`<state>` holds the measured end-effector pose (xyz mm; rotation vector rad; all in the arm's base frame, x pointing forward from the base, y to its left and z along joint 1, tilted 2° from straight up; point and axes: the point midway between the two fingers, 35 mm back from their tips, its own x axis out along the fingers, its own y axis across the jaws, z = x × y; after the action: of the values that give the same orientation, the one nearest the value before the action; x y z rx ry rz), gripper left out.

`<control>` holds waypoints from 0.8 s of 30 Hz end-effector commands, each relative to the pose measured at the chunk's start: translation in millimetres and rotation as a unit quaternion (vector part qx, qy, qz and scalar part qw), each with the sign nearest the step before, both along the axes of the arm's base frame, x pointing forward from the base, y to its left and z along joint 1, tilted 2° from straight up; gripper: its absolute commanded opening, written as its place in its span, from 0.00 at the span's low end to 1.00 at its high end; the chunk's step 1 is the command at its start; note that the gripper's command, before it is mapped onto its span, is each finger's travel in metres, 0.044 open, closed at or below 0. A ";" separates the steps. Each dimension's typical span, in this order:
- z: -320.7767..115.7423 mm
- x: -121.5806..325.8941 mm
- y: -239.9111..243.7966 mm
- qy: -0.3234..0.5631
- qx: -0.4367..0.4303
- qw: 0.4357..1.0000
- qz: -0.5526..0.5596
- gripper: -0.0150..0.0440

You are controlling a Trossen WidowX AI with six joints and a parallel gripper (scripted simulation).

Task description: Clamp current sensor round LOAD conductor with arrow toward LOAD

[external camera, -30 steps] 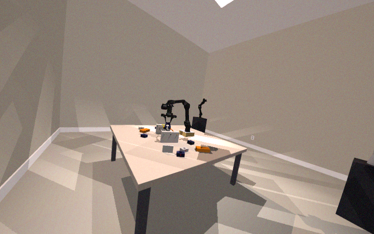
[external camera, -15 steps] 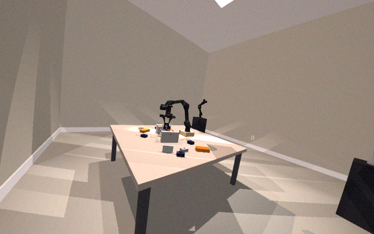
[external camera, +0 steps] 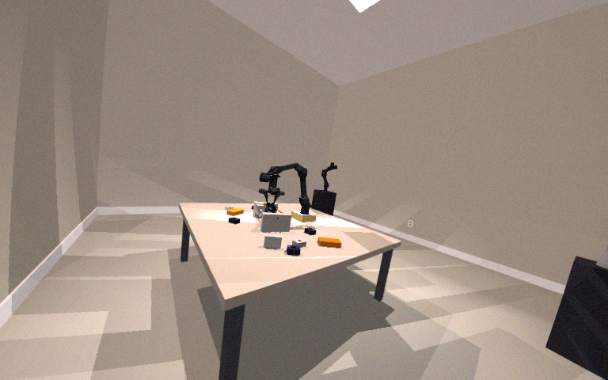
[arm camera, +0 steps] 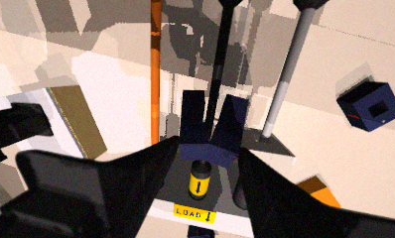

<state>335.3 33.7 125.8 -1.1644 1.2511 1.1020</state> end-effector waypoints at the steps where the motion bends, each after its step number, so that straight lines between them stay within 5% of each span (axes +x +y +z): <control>1: -8.1 0.1 -0.2 0.000 0.000 1.000 0.003 0.25; 24: -21.1 -0.3 -0.1 0.000 0.002 1.000 0.001 0.25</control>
<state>335.0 33.6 104.2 -1.1631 1.2480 1.1049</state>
